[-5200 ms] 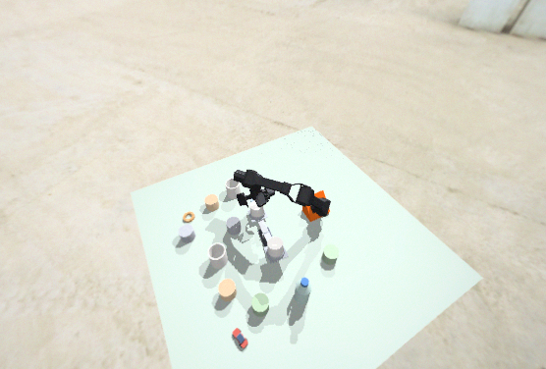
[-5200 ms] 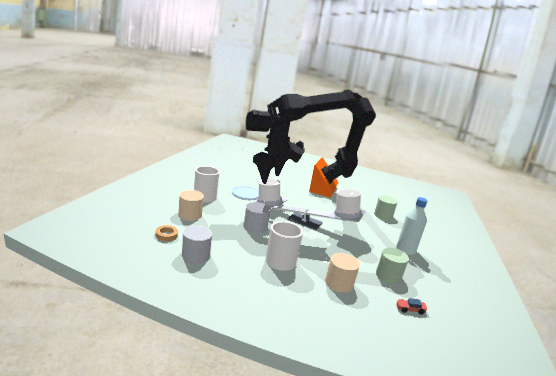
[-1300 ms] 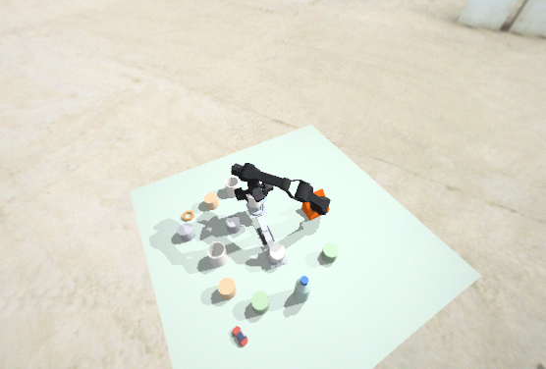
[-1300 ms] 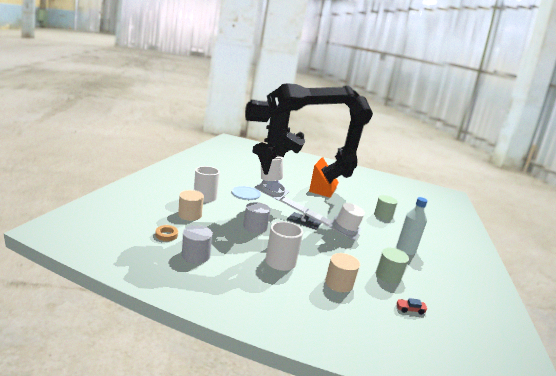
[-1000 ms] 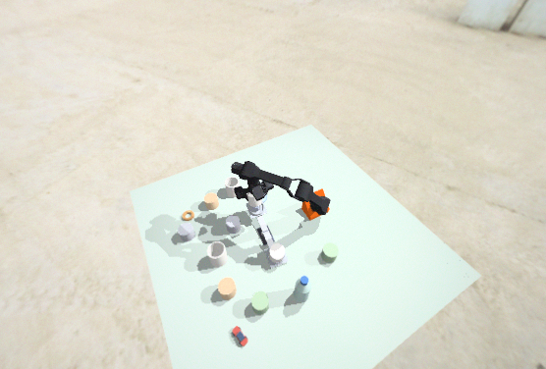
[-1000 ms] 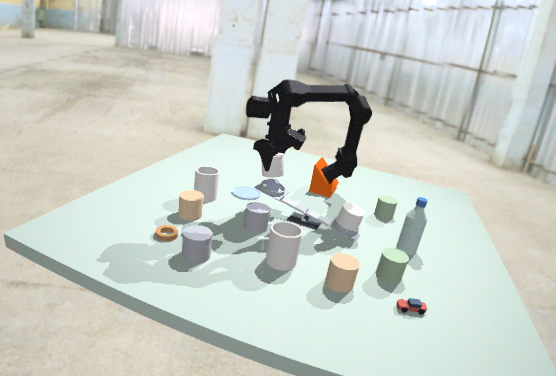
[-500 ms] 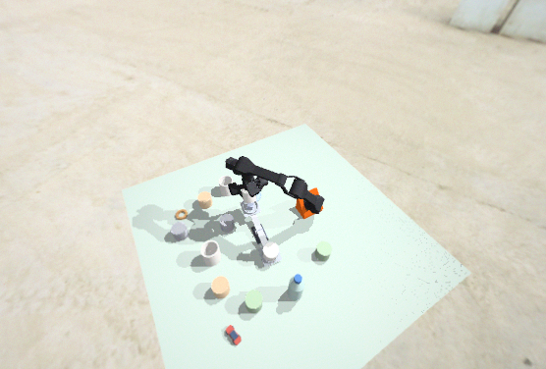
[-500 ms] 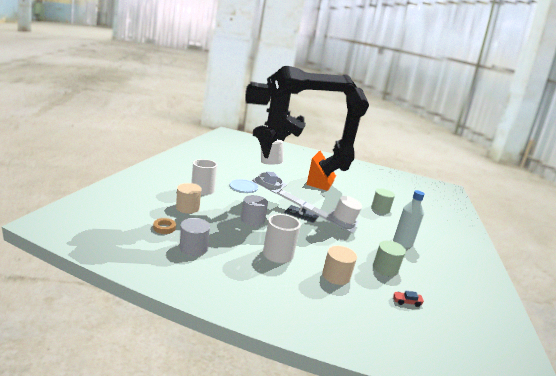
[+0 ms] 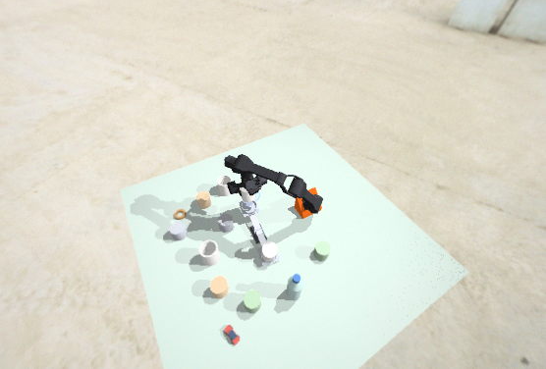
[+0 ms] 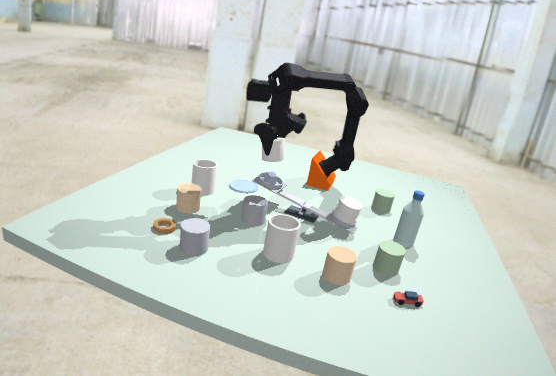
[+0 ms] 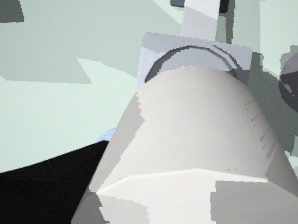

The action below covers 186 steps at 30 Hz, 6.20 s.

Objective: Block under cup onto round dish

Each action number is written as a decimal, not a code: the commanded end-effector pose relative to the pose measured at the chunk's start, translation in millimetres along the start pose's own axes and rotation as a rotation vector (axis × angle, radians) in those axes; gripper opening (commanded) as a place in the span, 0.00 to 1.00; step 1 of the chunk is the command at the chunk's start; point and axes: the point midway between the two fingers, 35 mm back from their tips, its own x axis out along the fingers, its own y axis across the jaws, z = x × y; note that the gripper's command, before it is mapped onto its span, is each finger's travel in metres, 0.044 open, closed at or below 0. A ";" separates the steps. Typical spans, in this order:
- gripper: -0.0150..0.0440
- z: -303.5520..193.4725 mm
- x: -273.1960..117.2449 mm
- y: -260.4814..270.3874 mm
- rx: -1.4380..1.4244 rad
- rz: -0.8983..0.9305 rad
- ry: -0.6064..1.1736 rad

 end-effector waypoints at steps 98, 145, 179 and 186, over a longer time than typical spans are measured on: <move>0.30 -164.5 141.1 145.5 -0.003 0.006 0.016; 0.69 9.9 37.3 -2.5 0.583 -0.004 0.004; 0.69 10.0 88.3 -2.8 0.583 -0.004 0.002; 0.51 10.1 89.4 -2.8 0.583 -0.004 0.002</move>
